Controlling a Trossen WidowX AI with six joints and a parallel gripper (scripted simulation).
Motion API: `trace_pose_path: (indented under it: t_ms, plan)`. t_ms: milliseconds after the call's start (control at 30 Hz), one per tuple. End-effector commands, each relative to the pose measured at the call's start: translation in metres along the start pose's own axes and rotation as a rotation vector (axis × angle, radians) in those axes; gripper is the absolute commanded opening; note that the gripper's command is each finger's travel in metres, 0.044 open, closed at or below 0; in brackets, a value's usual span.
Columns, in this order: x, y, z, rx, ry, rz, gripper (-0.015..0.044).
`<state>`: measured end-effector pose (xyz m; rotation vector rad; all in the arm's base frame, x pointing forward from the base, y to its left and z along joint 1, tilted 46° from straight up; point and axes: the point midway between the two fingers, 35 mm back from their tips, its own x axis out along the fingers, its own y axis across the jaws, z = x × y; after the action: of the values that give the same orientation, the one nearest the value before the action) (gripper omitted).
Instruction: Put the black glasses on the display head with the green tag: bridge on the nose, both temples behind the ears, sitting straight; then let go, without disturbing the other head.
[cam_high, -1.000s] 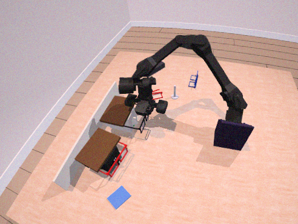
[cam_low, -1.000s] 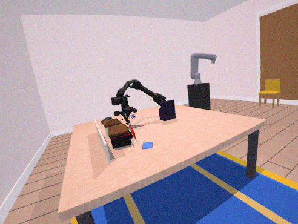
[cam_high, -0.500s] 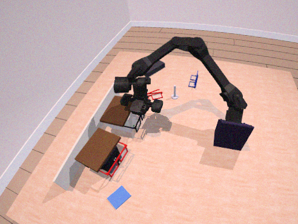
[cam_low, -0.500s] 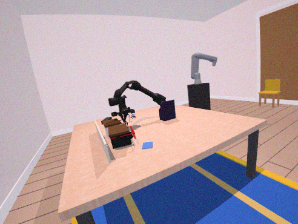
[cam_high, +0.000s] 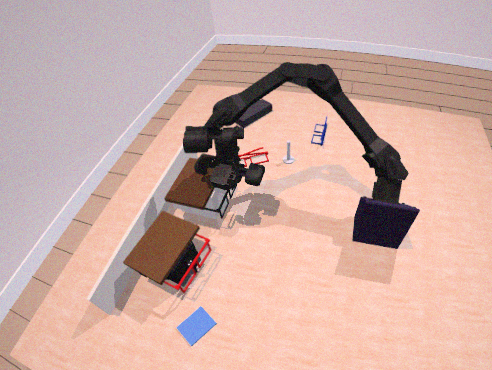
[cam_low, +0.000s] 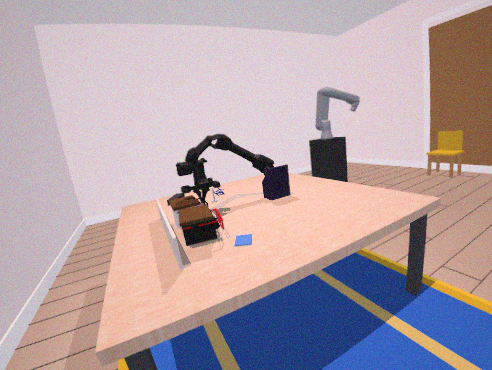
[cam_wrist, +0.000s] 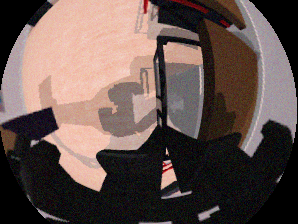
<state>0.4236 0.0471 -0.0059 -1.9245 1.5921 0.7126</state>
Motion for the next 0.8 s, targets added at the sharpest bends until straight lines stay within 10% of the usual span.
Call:
trace_pose_path:
  t_ms: [0, 767]
  plan:
    - [-0.0013, -0.0033, -0.0009, 0.001, 0.000, -0.005, 0.0000]
    - [0.0022, -0.0032, -0.0012, 0.001, 0.001, -0.006, 0.0000]
